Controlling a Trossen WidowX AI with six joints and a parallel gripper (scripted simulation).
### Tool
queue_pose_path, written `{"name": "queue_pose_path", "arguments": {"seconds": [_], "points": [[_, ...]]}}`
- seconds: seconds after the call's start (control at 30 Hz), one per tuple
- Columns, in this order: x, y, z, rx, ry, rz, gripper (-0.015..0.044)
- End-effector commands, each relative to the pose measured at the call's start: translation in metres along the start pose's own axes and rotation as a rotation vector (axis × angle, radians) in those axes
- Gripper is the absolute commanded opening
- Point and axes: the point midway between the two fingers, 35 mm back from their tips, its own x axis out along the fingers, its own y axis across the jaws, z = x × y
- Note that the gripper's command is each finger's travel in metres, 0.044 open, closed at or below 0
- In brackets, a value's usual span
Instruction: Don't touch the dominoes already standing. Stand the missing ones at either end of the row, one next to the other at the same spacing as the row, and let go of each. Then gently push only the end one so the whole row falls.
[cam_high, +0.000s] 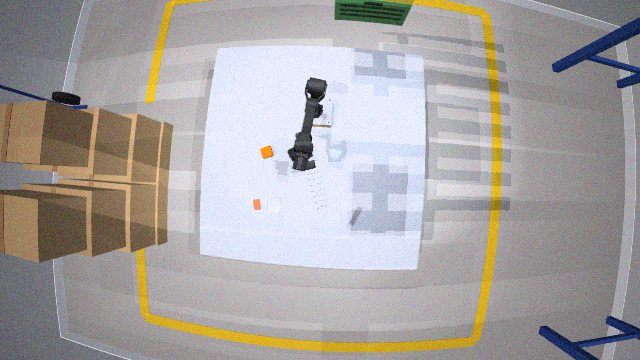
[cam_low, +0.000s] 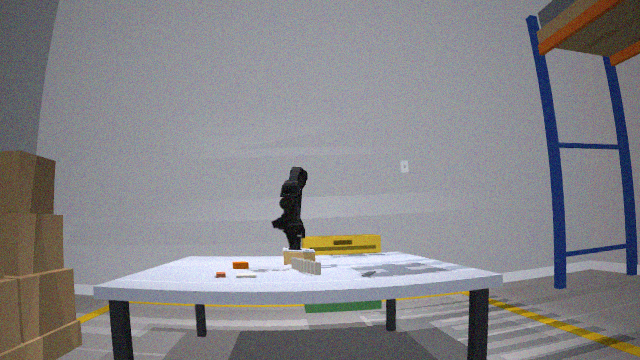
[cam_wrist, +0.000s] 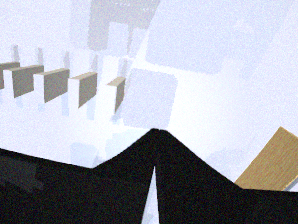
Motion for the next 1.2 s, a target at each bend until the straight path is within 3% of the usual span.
{"name": "queue_pose_path", "arguments": {"seconds": [0.0, 0.7, 0.93, 1.17], "points": [[0.000, 0.000, 0.000, 0.005, 0.001, 0.004, 0.0000], [0.000, 0.000, 0.000, 0.005, 0.001, 0.004, 0.0000], [0.078, 0.001, -0.001, 0.005, 0.002, 0.004, 0.0000], [0.080, 0.001, -0.001, 0.005, 0.002, 0.003, 0.0000]]}}
